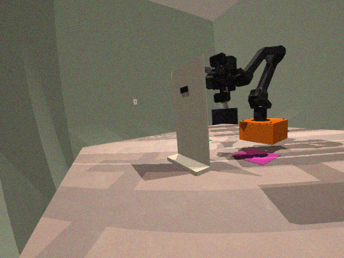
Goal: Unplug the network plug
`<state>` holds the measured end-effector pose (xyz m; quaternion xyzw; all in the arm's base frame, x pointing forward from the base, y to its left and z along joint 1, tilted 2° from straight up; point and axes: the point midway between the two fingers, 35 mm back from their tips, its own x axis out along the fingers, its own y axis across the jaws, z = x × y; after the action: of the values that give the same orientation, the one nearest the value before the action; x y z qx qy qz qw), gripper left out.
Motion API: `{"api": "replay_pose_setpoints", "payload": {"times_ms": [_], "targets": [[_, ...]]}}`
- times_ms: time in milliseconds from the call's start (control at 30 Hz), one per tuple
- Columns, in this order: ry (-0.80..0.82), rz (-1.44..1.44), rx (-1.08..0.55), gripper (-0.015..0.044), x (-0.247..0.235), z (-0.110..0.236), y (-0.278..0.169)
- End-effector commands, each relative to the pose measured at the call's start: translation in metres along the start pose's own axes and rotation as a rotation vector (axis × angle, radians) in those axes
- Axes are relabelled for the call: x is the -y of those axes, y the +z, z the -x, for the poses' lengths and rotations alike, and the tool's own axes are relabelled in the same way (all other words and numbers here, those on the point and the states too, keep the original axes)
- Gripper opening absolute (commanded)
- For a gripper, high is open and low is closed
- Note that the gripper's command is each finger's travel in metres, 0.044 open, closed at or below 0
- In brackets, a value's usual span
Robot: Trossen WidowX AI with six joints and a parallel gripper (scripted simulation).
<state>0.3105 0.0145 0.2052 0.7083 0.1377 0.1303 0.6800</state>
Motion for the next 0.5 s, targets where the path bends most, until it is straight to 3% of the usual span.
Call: {"api": "replay_pose_setpoints", "payload": {"times_ms": [0, 467], "targets": [[-0.04, -0.024, -0.004, 0.0, 0.009, -0.005, -0.006], [-0.243, -0.098, -0.026, 0.0, 0.057, -0.017, -0.036]]}}
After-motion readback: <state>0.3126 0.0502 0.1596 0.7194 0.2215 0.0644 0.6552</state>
